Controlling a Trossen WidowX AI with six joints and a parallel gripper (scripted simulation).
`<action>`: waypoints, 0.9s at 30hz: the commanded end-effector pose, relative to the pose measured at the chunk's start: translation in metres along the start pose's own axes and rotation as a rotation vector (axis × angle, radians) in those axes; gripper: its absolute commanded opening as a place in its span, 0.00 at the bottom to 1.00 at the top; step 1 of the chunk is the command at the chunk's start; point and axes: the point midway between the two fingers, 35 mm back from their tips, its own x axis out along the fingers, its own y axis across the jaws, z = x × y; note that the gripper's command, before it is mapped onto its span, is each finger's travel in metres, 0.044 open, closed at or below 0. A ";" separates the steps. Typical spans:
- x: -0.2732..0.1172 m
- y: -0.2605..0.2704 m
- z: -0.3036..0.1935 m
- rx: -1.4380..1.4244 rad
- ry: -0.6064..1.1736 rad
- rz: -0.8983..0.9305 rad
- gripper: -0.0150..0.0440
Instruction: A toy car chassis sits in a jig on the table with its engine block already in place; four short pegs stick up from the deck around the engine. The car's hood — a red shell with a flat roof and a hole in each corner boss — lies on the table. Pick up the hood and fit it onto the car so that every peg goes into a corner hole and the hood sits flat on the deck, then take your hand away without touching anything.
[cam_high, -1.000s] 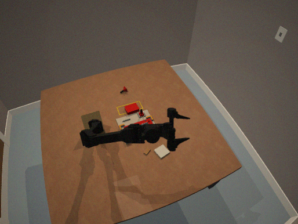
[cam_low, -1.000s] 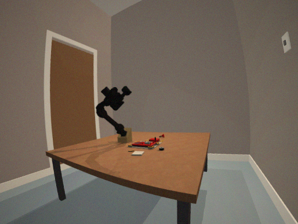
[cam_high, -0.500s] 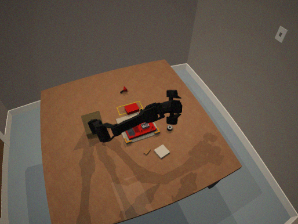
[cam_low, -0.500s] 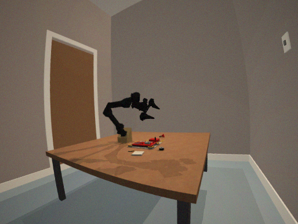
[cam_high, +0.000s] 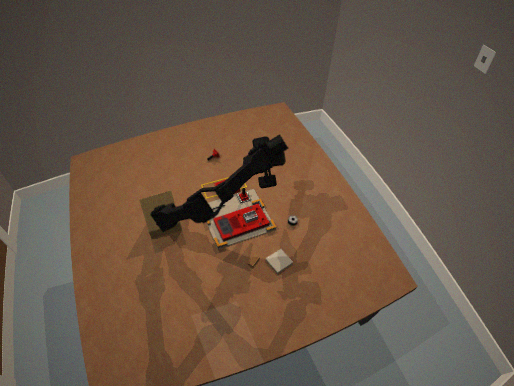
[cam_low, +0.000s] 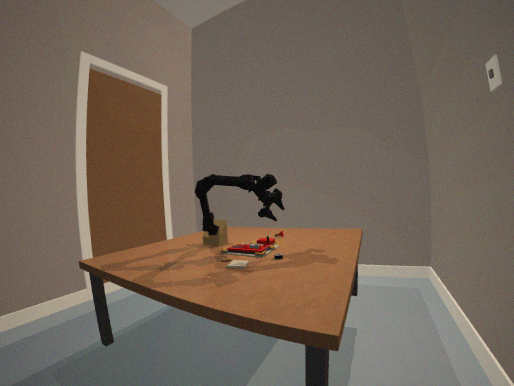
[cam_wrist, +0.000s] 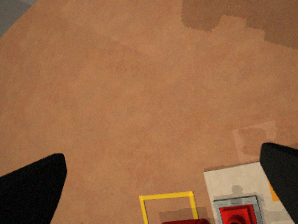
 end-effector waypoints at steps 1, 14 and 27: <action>0.021 0.013 -0.039 -0.052 0.109 -0.082 1.00; 0.066 0.020 -0.185 -0.340 0.427 -0.510 1.00; 0.072 0.016 -0.187 -0.340 0.427 -0.510 1.00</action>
